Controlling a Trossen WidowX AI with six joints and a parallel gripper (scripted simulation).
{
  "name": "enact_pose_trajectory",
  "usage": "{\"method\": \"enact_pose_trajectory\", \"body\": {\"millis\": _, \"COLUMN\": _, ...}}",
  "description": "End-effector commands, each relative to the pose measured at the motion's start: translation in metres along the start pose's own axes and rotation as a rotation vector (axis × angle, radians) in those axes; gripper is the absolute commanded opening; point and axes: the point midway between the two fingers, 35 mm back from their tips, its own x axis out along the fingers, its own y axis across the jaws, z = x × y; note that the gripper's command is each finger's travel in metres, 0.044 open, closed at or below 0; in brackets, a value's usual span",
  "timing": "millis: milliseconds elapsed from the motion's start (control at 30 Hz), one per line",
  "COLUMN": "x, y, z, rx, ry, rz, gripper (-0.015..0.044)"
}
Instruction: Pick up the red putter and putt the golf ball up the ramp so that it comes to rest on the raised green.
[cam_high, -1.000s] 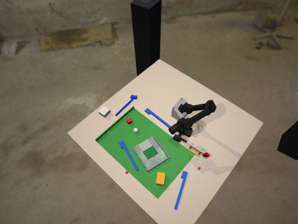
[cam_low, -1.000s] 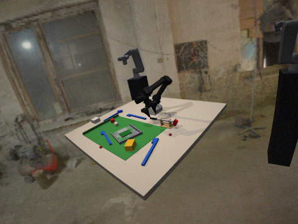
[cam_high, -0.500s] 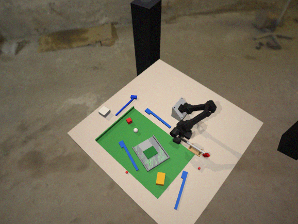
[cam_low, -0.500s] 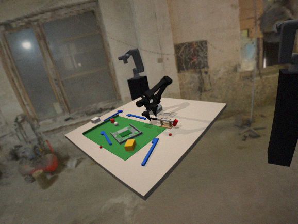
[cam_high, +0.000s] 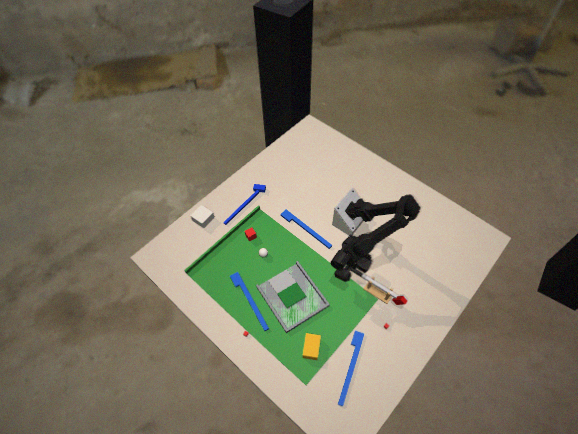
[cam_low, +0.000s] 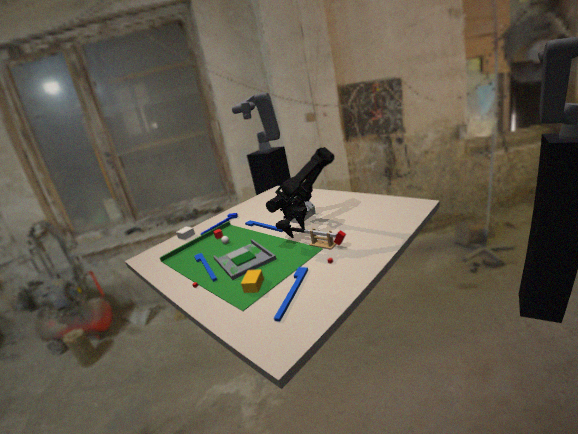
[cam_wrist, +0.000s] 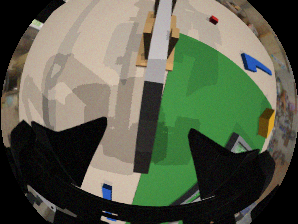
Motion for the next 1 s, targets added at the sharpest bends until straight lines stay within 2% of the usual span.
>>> {"method": "enact_pose_trajectory", "body": {"millis": 0, "x": 0.0069, "y": 0.0022, "z": -0.002, "rx": 0.007, "ry": -0.003, "rz": 0.006, "gripper": 0.044}}
{"method": "enact_pose_trajectory", "body": {"millis": 233, "x": 0.0136, "y": 0.0025, "z": -0.0036, "rx": 0.007, "ry": -0.004, "rz": 0.006, "gripper": 0.044}}
{"method": "enact_pose_trajectory", "body": {"millis": 733, "x": 0.0111, "y": 0.0008, "z": -0.0023, "rx": 0.0, "ry": -0.003, "rz": 0.002, "gripper": 0.0046}}
{"method": "enact_pose_trajectory", "body": {"millis": 967, "x": 0.0104, "y": 0.0006, "z": -0.0022, "rx": 0.0, "ry": -0.003, "rz": 0.002, "gripper": 0.0}}
